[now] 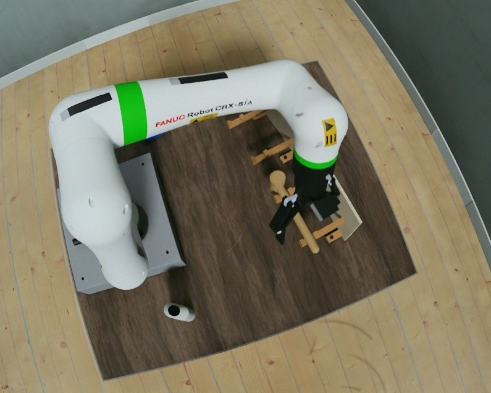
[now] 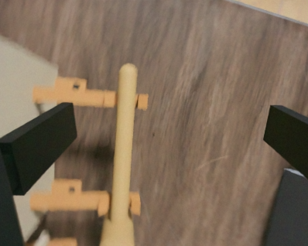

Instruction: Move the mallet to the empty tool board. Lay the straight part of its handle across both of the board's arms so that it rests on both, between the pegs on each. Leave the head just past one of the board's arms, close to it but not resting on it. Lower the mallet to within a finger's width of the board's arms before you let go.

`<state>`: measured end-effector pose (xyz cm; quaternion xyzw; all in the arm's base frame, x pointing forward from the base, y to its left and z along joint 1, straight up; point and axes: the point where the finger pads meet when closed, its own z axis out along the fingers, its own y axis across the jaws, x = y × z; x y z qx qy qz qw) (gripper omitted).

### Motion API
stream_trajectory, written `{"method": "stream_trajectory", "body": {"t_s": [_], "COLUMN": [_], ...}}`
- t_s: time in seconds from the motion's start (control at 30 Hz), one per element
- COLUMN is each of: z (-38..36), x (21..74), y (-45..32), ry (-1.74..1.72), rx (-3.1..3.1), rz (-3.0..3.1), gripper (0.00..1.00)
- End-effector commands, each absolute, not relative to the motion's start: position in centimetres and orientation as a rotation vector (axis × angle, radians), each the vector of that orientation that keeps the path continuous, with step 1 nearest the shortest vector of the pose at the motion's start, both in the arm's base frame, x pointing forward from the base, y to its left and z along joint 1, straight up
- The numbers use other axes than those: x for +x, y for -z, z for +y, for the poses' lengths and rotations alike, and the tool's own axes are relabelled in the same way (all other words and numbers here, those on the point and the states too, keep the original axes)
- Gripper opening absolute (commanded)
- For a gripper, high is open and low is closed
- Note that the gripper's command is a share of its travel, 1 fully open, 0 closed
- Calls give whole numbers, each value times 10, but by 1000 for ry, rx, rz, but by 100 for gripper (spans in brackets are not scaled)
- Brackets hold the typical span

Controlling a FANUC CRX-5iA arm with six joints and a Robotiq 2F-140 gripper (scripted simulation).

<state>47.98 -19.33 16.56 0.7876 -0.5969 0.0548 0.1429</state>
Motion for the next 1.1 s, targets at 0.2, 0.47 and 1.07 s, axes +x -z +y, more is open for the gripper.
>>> {"method": "stream_trajectory", "body": {"t_s": [0.2, 0.47, 1.07], "z": [-139, -101, -11], "x": [494, 500, 501], "y": [-195, -215, -265], "ry": [-62, -24, 3], "rx": [2616, 2816, 3123], "rz": [-1319, -995, -118], "gripper": [100, 100, 100]}}
